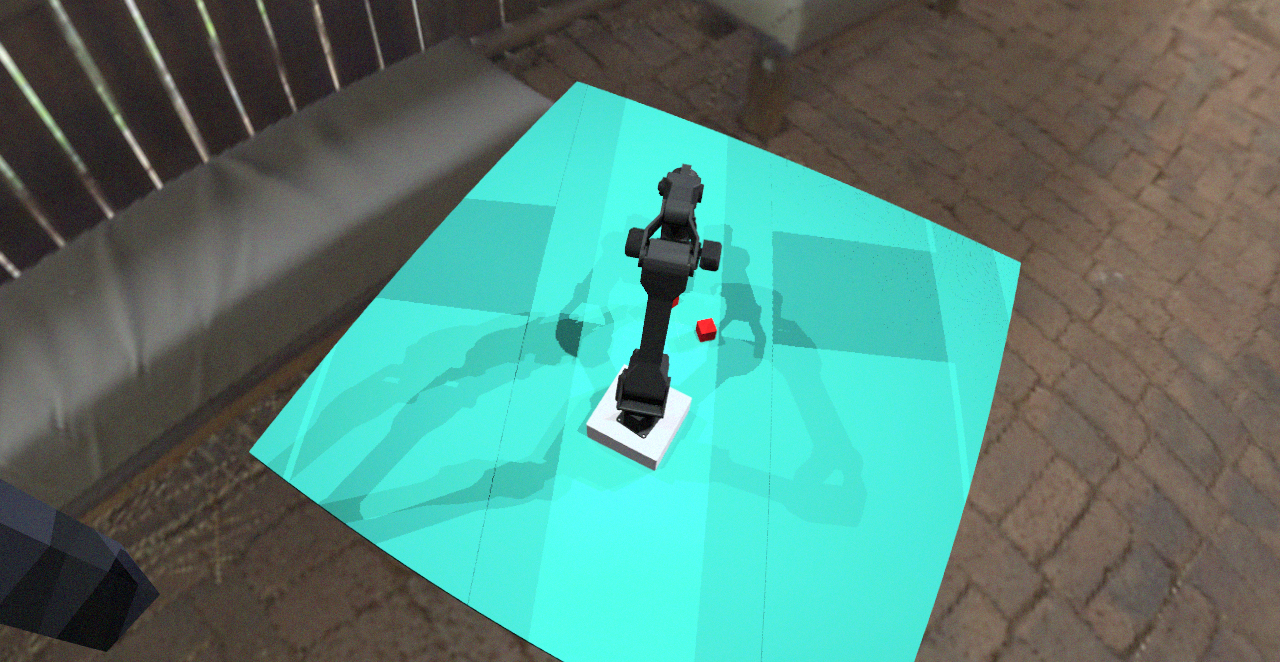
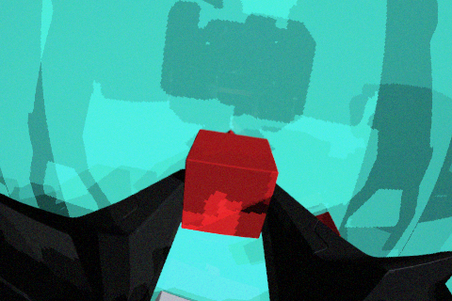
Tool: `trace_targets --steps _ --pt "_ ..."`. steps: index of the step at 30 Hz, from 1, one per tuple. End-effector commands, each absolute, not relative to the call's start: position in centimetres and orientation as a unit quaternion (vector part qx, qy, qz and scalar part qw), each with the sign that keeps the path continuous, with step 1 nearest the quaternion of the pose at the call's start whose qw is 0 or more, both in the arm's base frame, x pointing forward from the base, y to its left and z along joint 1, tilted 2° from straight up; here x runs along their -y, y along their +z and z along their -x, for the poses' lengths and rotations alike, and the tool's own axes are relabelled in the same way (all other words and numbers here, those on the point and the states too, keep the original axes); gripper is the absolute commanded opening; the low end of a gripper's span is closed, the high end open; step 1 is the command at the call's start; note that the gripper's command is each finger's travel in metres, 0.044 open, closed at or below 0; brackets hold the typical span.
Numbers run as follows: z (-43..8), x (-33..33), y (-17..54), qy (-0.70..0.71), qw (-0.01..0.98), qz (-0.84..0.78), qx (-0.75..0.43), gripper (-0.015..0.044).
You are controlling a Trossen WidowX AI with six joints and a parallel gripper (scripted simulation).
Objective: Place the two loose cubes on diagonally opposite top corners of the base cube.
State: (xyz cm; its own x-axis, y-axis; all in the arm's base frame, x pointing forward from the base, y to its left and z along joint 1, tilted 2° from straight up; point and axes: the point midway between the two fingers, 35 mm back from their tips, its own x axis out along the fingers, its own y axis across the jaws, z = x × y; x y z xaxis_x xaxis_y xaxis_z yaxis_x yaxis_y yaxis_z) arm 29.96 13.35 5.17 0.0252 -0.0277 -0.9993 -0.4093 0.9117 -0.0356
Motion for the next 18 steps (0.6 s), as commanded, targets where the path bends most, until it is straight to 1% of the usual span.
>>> trace_targets --steps 1,18 --pt "-29.8 -13.3 4.1 0.139 0.695 0.161 -0.687 0.0105" --pt "-29.8 -13.2 3.0 0.139 0.695 0.161 -0.687 0.0105"
